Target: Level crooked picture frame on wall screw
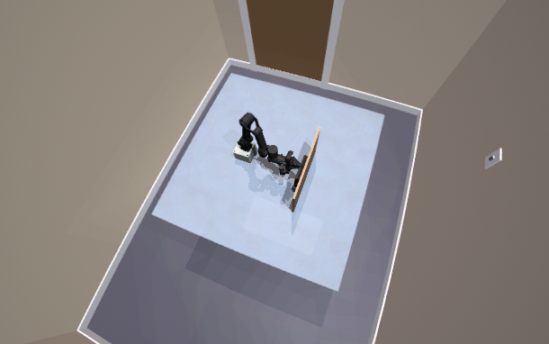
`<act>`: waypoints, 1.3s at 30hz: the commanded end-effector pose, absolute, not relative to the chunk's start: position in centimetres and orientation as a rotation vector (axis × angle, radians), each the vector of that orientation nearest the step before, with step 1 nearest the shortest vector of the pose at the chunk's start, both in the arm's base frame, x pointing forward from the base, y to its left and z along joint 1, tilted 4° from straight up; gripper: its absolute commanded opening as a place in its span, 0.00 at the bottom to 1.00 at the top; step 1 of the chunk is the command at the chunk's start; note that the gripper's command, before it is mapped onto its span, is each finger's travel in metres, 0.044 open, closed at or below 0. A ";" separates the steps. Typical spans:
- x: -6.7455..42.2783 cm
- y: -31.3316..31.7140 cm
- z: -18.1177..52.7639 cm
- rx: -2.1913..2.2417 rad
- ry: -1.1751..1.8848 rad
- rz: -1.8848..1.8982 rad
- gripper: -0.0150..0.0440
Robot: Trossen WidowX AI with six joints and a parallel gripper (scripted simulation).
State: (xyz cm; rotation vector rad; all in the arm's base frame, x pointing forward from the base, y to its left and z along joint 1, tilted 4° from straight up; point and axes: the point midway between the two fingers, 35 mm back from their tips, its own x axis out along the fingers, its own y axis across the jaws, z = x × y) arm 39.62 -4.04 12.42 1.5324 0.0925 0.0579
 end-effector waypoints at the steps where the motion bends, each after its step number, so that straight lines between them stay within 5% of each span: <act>1: 39.6 -4.0 12.4 1.561 0.093 0.059 0.25; 15: 39.6 -4.1 12.3 1.634 0.097 0.056 0.25; 25: 39.6 -4.1 12.3 1.618 0.096 0.054 0.69; 30: 38.8 -4.3 12.4 1.607 0.096 0.055 0.69; 39: 29.6 -5.1 12.1 1.481 0.095 0.061 0.69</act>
